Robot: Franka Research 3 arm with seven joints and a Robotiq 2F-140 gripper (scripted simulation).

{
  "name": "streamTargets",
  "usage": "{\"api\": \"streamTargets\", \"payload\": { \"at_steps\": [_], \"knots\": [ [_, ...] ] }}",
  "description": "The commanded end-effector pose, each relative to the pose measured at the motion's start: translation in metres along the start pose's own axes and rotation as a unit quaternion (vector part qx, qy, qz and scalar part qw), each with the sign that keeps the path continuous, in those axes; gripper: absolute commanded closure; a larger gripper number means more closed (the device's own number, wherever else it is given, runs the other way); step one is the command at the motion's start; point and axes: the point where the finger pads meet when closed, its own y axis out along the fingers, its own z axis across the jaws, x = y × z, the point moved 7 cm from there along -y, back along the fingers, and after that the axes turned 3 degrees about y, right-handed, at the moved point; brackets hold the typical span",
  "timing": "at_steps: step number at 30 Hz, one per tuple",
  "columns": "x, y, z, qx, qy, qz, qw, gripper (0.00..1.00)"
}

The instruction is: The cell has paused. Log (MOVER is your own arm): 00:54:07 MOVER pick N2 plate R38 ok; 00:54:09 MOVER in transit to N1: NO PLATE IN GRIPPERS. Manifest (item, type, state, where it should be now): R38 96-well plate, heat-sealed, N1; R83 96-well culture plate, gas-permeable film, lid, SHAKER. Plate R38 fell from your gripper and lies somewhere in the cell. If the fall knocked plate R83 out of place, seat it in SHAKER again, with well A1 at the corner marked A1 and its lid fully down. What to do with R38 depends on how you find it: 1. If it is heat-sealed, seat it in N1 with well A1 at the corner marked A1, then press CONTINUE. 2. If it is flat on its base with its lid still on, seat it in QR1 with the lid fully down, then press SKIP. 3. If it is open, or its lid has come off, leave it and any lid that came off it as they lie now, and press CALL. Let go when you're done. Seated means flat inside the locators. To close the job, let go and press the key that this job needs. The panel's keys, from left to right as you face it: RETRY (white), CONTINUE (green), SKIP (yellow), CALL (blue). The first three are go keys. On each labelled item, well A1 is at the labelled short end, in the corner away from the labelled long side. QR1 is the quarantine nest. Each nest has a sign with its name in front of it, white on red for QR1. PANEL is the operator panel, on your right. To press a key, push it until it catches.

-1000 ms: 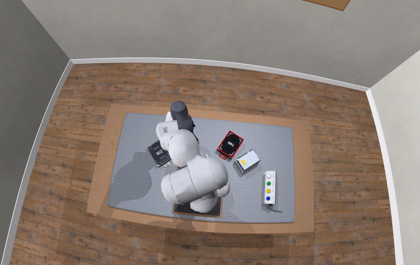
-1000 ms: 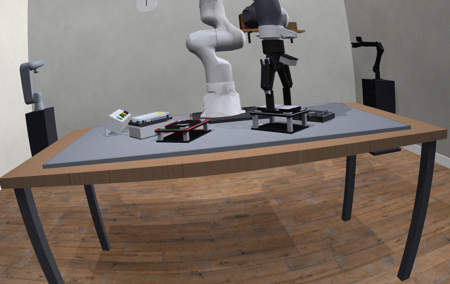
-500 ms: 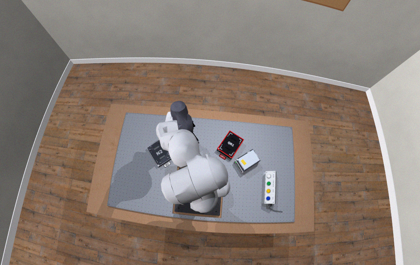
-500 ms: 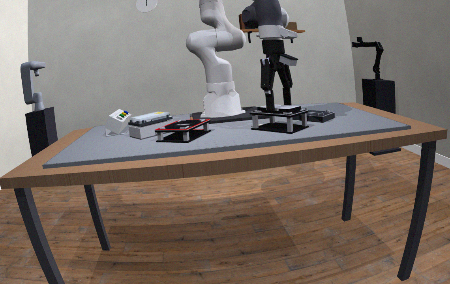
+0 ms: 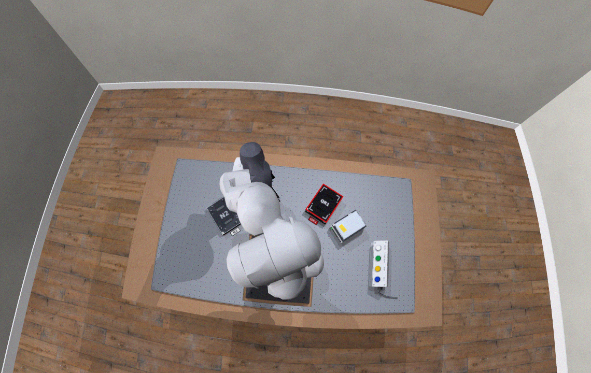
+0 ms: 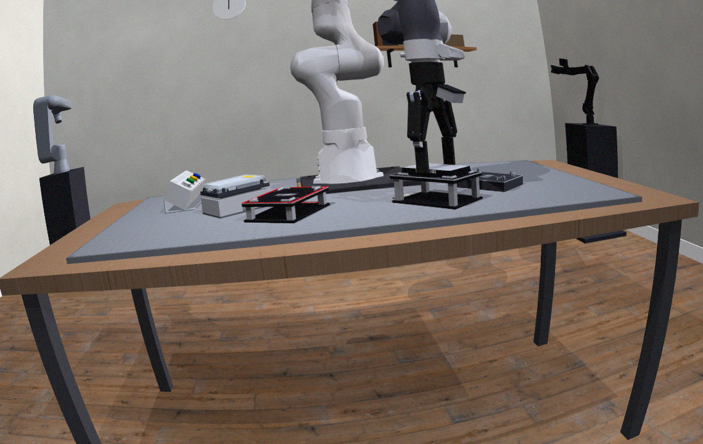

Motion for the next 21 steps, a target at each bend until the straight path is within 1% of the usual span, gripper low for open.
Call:
{"api": "streamTargets", "payload": {
  "at_steps": [1,12,21],
  "knots": [
    [0.001,0.001,0.000,0.000,0.001,-0.001,1.000,0.30],
    [0.001,-0.003,0.000,0.000,0.001,-0.001,1.000,0.30],
    [0.001,-0.021,0.000,0.000,0.001,-0.001,1.000,0.30]
  ]
}}
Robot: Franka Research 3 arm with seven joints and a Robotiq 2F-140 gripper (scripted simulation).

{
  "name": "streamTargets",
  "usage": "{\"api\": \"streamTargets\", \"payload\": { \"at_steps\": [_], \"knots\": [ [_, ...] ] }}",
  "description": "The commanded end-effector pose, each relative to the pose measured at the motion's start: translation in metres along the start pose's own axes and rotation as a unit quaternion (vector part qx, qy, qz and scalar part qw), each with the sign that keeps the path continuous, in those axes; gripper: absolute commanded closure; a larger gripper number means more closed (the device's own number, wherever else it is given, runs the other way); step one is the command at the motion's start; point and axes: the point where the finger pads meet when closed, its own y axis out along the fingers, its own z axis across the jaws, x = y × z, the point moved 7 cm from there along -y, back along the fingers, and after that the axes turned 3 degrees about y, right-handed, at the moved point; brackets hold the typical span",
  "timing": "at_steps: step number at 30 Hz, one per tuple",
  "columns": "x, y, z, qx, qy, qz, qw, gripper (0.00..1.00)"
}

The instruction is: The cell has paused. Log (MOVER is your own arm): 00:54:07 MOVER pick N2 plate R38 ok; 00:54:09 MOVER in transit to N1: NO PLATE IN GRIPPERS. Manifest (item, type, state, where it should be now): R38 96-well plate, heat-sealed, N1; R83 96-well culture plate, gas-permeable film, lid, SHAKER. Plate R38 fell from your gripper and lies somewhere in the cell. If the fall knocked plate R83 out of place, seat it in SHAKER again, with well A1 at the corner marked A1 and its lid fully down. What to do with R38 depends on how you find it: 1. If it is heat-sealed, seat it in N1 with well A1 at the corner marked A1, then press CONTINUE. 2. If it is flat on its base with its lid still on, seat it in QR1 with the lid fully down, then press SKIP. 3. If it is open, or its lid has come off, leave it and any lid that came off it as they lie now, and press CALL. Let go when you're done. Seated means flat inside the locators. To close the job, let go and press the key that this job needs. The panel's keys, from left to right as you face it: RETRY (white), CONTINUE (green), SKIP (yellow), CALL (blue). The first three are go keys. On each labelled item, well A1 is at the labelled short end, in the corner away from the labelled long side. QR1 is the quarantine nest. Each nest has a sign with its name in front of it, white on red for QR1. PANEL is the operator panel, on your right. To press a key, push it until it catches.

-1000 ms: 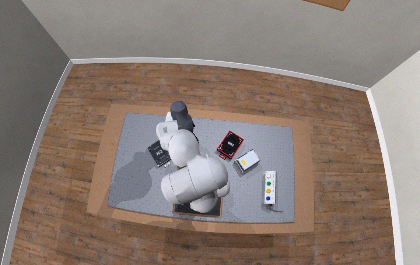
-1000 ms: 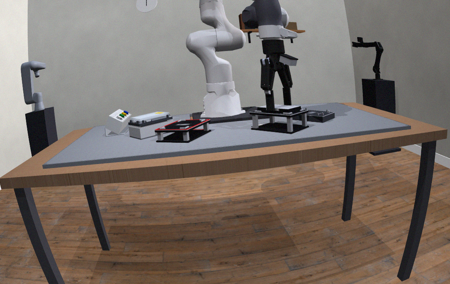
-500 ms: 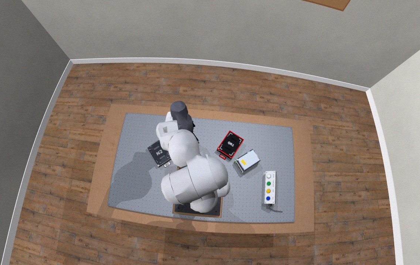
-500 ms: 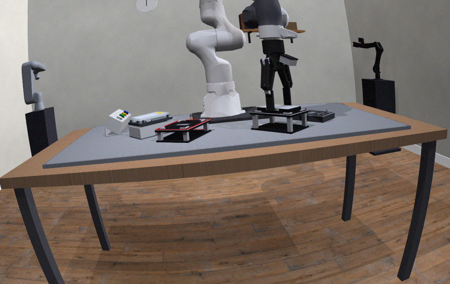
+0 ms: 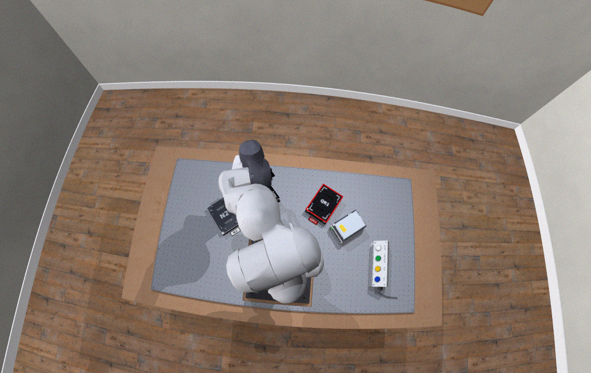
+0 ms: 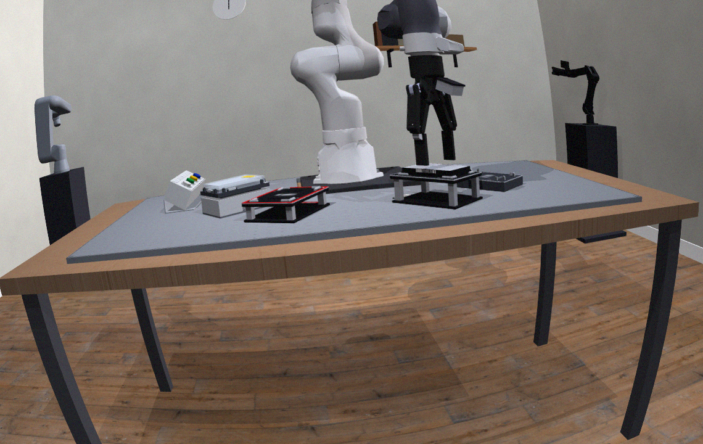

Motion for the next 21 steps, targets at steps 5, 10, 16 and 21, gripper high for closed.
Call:
{"api": "streamTargets", "payload": {
  "at_steps": [5,10,16,21],
  "knots": [
    [0.003,-0.014,-0.001,-0.003,-0.002,-0.005,1.000,0.30],
    [0.002,-0.030,-0.001,-0.003,-0.002,-0.005,1.000,0.30],
    [0.002,-0.046,-0.001,-0.003,-0.002,-0.005,1.000,0.30],
    [0.002,-0.052,-0.001,-0.003,-0.002,-0.005,1.000,0.30]
  ]
}}
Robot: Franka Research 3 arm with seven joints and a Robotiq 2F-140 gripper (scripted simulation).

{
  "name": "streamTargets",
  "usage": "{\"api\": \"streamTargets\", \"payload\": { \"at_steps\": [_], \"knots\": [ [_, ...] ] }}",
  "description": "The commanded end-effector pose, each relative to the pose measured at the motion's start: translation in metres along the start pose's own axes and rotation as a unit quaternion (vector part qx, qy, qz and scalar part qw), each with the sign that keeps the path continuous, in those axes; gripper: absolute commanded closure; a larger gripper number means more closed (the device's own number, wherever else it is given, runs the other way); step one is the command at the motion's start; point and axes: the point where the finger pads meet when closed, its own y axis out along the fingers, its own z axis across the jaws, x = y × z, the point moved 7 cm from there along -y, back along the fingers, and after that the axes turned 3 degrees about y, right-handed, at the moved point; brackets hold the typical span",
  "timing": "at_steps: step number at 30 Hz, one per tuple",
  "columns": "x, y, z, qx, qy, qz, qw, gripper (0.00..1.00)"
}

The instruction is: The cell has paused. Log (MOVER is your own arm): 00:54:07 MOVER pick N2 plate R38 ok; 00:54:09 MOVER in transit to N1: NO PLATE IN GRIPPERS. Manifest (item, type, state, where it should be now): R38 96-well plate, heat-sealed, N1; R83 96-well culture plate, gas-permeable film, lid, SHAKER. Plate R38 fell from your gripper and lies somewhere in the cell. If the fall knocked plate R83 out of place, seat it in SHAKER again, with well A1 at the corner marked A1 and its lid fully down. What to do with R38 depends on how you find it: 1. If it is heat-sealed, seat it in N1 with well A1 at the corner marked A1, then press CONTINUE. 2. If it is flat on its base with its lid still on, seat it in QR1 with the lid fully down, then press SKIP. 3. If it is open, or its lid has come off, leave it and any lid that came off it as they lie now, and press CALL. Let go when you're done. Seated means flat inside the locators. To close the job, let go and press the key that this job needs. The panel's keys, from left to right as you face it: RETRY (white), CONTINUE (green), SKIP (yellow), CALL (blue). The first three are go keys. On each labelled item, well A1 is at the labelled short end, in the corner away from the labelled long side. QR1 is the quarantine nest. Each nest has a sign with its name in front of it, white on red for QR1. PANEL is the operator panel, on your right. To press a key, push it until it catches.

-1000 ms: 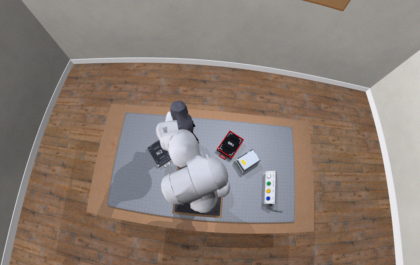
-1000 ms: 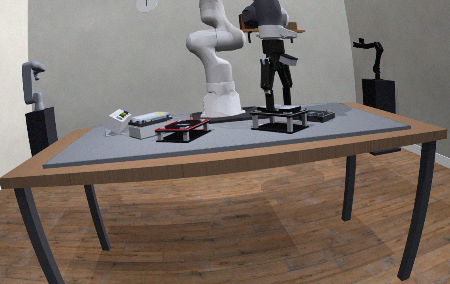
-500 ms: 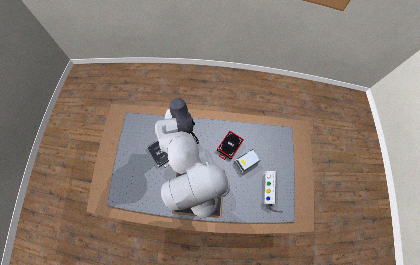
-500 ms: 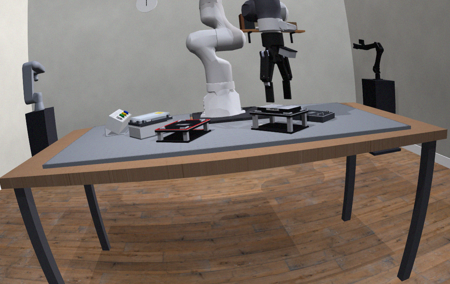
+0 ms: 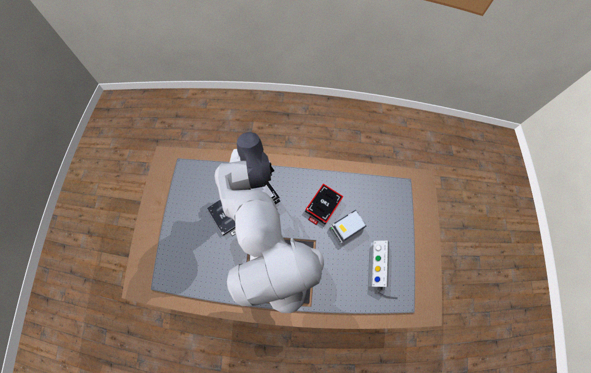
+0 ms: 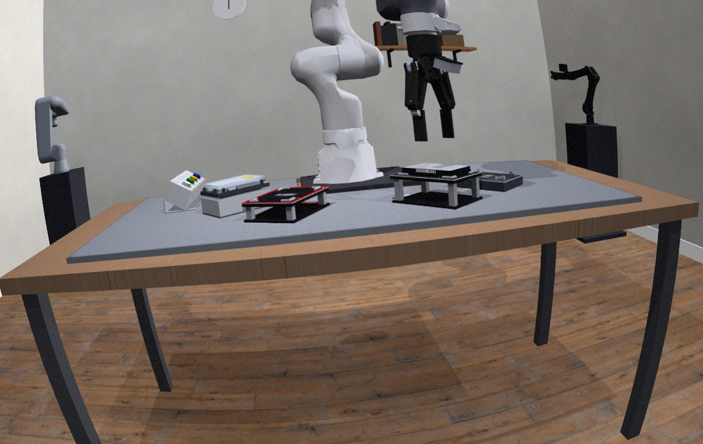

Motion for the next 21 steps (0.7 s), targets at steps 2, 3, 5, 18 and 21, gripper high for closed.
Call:
{"api": "streamTargets", "payload": {
  "at_steps": [2,3,5,18,21],
  "knots": [
    [0.0046,-0.0054,-0.0022,-0.004,-0.003,-0.009,1.000,0.30],
    [0.0046,-0.0064,-0.0022,-0.004,-0.003,-0.009,1.000,0.30],
    [0.0046,-0.0079,-0.0022,-0.004,-0.003,-0.009,1.000,0.30],
    [0.0046,-0.0088,-0.0022,-0.004,-0.003,-0.009,1.000,0.90],
    [0.0046,-0.0088,-0.0022,-0.004,-0.003,-0.009,1.000,0.90]
  ]
}}
